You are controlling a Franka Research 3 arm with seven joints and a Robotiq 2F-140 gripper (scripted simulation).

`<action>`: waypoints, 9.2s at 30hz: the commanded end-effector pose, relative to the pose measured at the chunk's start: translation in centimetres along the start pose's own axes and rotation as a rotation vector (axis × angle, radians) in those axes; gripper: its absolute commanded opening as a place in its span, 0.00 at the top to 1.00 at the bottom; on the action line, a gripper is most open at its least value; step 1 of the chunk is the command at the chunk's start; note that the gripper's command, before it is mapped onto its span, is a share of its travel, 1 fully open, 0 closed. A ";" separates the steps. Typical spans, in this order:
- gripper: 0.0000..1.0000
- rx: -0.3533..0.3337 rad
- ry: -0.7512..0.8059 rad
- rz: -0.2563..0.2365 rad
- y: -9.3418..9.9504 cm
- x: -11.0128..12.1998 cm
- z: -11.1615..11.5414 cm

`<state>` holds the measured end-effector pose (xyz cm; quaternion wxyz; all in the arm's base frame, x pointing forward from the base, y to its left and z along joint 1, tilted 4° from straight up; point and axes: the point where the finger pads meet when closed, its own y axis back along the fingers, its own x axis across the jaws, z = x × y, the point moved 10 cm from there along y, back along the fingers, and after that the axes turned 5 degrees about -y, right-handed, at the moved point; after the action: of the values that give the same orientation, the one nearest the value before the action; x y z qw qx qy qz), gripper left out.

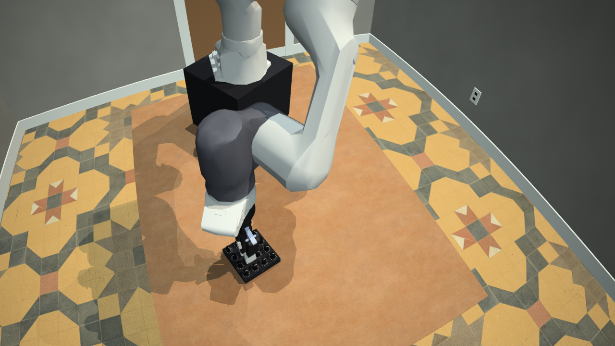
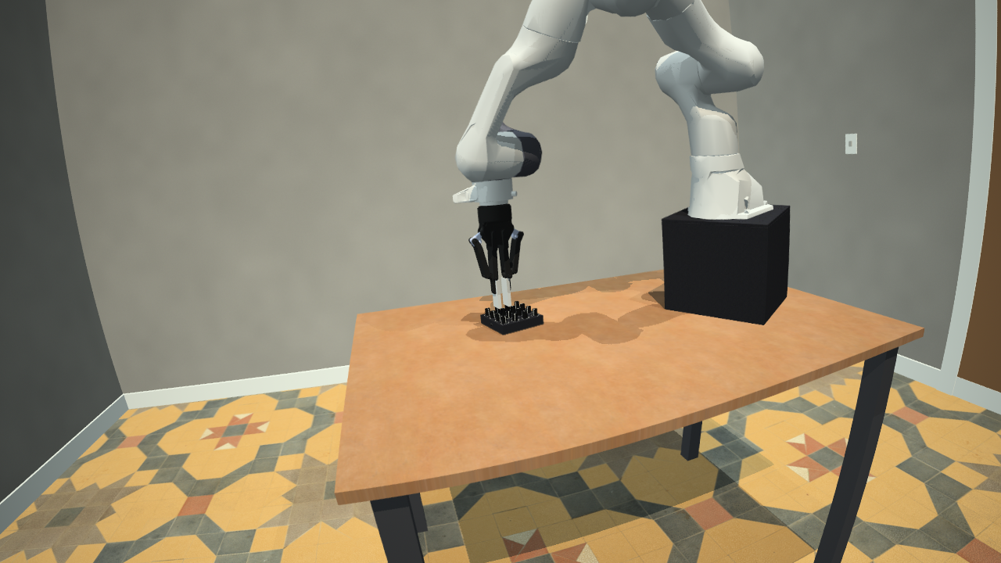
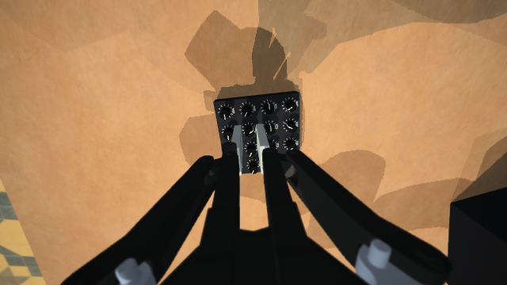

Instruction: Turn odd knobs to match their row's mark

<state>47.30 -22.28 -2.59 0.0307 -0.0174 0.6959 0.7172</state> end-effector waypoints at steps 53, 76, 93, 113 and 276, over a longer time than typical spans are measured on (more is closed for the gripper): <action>0.88 0.002 0.000 -0.001 -1.0 0.0 -0.1; 0.88 0.002 0.000 -0.001 -1.5 0.0 -0.1; 0.88 0.002 0.000 -0.001 -1.5 0.0 -0.1; 0.95 0.002 0.000 -0.001 -1.5 0.0 -0.1; 0.95 0.002 1.656 0.001 -1.5 0.0 -0.1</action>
<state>47.41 -22.32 -4.00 -0.4808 -0.5295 0.5029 0.4854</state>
